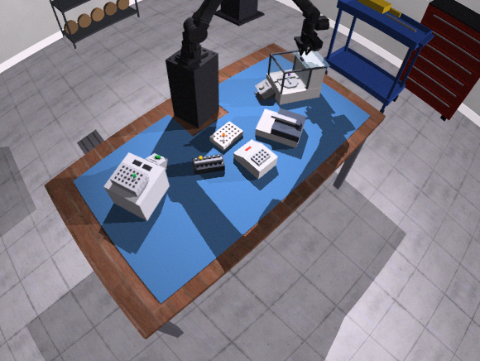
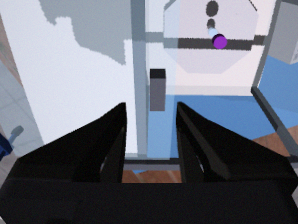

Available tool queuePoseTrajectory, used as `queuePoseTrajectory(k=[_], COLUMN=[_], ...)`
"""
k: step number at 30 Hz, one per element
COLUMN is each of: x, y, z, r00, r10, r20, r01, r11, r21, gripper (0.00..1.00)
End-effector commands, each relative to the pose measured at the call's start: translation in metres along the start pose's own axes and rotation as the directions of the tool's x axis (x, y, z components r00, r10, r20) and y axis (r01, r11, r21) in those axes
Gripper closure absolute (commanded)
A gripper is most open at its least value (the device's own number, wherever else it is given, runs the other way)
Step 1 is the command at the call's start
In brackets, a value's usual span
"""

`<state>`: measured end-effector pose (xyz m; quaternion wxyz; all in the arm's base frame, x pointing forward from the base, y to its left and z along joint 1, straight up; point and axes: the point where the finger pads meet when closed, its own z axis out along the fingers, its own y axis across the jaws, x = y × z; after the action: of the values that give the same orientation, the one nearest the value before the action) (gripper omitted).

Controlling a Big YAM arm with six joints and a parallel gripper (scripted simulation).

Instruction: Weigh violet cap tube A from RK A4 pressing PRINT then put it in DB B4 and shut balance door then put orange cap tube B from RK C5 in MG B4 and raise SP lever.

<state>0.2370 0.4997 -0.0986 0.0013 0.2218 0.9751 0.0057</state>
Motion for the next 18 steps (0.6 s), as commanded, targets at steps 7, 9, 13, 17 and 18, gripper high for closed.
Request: queuePoseTrajectory(k=[7, 9, 13, 17, 18], x=[-0.004, -0.004, -0.004, -0.004, -0.005], y=[-0.003, -0.003, -0.008, -0.004, -0.003], z=[0.027, 0.031, 0.033, 0.032, 0.031], r00=[1.0, 1.0, 1.0, 1.0, 1.0], r10=[0.015, 0.015, 0.015, 0.015, 0.015], r20=[0.001, 0.001, 0.001, 0.001, 0.001], r01=[-0.015, -0.015, -0.015, -0.015, -0.015], r11=[1.0, 1.0, 1.0, 1.0, 1.0], r21=[0.013, 0.012, 0.026, 0.018, 0.016], gripper=[0.7, 0.7, 0.7, 0.7, 0.7])
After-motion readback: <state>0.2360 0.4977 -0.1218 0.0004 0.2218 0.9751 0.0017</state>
